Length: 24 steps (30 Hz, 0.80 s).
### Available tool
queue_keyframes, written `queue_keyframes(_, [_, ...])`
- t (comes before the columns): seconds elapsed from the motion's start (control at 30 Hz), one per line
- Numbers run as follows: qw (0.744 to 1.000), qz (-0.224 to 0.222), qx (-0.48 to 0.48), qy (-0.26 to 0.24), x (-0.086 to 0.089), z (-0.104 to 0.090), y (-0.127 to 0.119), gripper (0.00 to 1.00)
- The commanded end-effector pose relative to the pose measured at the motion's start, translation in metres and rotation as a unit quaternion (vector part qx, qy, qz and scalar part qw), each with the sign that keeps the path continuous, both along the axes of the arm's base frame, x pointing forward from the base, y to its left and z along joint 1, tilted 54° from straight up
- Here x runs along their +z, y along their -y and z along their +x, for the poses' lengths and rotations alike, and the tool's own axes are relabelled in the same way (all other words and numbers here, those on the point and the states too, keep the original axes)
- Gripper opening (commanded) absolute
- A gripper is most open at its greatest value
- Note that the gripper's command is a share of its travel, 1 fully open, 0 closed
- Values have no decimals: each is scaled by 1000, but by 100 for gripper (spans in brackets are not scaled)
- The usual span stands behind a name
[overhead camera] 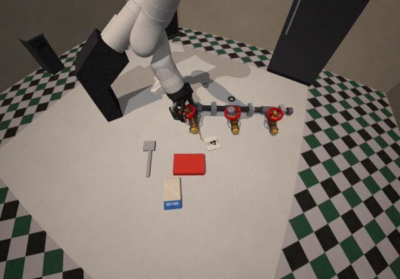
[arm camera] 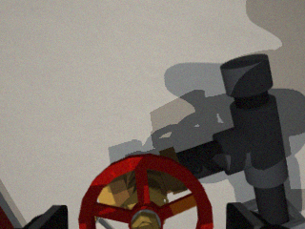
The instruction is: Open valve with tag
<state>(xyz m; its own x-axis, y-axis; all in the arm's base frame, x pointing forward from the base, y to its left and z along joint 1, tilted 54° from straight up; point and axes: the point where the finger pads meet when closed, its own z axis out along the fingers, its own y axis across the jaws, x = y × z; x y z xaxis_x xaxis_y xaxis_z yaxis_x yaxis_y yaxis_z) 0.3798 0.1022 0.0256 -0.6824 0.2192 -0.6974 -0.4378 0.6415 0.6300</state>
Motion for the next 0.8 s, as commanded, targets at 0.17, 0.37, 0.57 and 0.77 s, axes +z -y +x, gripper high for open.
queue_keyframes(0.17, [987,94,-50,-120,-1,-1,1,100])
queue_keyframes(0.37, [962,158,-88,-202,-1,-1,1,100])
queue_keyframes(0.57, [940,198,-112,-254,-1,-1,1,100])
queue_keyframes(0.77, [899,254,-146,-324,-2,-1,1,100])
